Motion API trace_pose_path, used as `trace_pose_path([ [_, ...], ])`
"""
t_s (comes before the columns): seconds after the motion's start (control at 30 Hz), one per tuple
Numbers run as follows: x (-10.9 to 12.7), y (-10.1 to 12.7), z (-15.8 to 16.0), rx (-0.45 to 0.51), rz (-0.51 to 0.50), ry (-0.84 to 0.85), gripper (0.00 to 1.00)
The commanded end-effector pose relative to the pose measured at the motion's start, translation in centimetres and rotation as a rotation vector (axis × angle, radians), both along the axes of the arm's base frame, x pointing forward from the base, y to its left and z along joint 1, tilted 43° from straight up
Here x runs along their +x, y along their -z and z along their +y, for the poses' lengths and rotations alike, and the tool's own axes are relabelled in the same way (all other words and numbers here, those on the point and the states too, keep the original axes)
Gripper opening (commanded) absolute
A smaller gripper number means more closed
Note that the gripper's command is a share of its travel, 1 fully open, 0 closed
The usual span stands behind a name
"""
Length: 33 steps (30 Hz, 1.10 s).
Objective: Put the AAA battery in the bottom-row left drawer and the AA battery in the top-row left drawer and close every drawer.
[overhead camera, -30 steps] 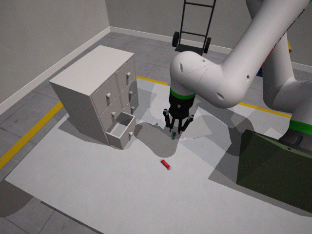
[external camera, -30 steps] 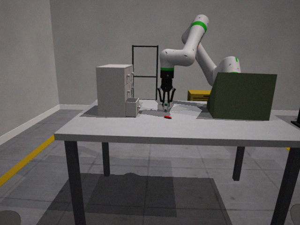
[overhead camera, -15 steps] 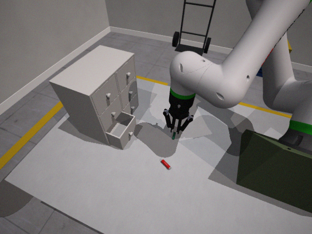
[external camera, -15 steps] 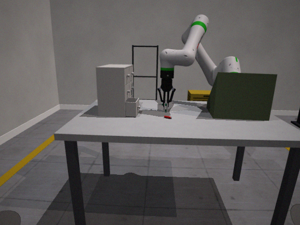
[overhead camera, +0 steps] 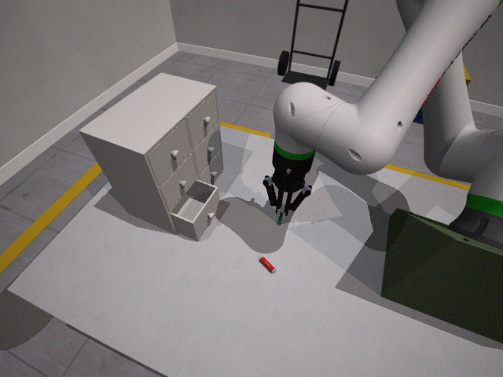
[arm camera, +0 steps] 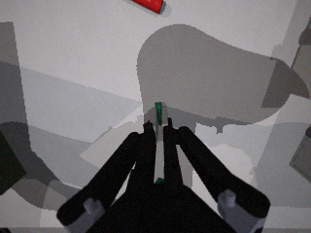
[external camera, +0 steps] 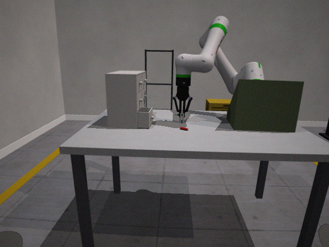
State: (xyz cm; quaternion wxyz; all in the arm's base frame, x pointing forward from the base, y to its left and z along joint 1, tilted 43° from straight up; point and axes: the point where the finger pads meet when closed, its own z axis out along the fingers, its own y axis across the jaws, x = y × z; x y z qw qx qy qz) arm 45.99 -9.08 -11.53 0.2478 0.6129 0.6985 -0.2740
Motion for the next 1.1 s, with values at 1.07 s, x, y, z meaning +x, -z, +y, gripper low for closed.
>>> trace_pose_path([
  [1.07,0.4,-6.8,7.4,-0.001,0.091,-0.096,0.03],
])
